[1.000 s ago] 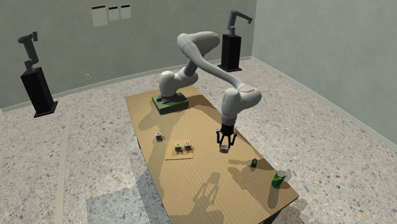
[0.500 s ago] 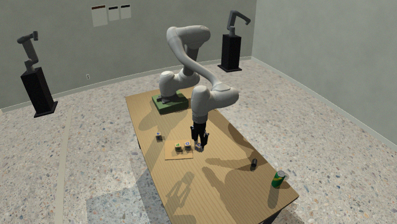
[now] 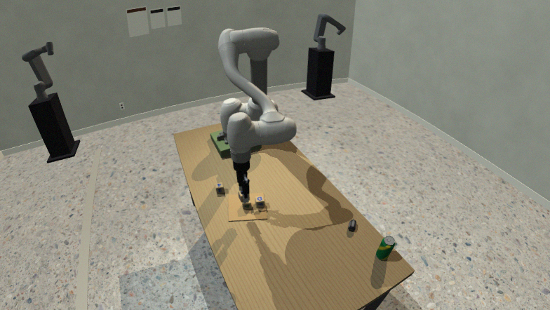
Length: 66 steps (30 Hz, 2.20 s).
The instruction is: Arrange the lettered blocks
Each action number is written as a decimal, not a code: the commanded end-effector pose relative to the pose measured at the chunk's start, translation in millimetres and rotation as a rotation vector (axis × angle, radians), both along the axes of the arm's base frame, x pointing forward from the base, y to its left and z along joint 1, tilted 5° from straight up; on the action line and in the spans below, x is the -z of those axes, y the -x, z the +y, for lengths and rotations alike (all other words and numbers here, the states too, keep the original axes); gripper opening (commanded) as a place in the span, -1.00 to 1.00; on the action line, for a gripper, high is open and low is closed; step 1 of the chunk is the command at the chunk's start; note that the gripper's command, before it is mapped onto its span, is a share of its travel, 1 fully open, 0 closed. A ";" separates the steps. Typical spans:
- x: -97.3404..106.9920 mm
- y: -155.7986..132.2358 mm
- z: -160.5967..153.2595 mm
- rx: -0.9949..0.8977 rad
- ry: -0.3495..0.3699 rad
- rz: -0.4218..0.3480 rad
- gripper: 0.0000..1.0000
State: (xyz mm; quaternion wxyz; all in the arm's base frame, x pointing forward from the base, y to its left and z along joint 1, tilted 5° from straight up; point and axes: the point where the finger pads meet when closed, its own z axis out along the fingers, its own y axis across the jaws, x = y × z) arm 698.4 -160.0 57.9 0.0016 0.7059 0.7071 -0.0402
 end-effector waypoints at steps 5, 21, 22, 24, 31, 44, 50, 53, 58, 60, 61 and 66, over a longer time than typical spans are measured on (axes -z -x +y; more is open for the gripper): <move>-4.5 59.5 -45.1 0.212 0.015 -0.018 -0.34; -3.3 59.8 -45.4 0.213 0.015 -0.018 -0.34; -2.2 59.9 -45.4 0.213 0.015 -0.018 -0.34; 1.2 60.1 -45.6 0.213 0.015 -0.018 -0.34; 26.3 61.3 -47.2 0.213 0.015 -0.018 -0.34; 76.2 63.7 -50.4 0.213 0.015 -0.018 -0.34; 86.5 64.2 -51.1 0.213 0.015 -0.018 -0.34; 90.1 64.4 -51.3 0.213 0.015 -0.018 -0.34; 91.1 64.5 -51.4 0.213 0.015 -0.018 -0.34; 91.1 64.5 -51.4 0.213 0.015 -0.018 -0.34; 91.1 64.5 -51.4 0.213 0.015 -0.018 -0.34; 91.1 64.5 -51.4 0.213 0.015 -0.018 -0.34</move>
